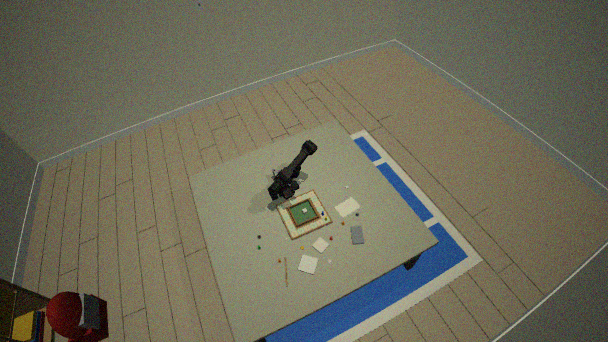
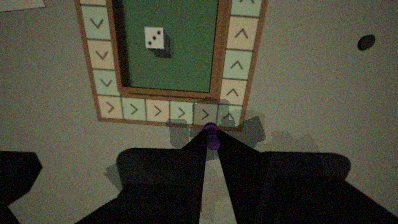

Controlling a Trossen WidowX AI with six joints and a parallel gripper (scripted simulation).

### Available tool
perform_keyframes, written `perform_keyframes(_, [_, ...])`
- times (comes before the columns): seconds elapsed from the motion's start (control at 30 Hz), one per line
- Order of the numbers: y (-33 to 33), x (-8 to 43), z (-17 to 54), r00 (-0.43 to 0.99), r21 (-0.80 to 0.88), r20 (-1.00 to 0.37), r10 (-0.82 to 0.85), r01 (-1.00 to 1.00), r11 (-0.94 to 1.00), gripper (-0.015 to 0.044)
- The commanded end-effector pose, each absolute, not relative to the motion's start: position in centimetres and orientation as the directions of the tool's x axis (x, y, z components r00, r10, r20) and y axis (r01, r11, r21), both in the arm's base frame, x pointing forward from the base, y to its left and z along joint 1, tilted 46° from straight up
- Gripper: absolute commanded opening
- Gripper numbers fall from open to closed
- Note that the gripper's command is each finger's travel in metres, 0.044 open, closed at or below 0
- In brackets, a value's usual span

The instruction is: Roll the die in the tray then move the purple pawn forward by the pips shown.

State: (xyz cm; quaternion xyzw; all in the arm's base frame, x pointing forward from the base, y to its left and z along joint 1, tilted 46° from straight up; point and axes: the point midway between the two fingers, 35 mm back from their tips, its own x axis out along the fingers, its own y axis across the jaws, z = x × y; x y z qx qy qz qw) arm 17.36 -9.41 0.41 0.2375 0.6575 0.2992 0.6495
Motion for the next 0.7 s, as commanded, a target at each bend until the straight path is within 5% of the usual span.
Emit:
perform_keyframes(0.0, [-9.8, 16.9, -2.2, -0.049, 0.703, -0.711, 0.701, -0.078, 0.707, 0.0000])
perform_keyframes(0.67, [-7.8, 16.3, -7.3, -0.048, 0.703, -0.711, 0.702, -0.080, 0.707, 0.0000])
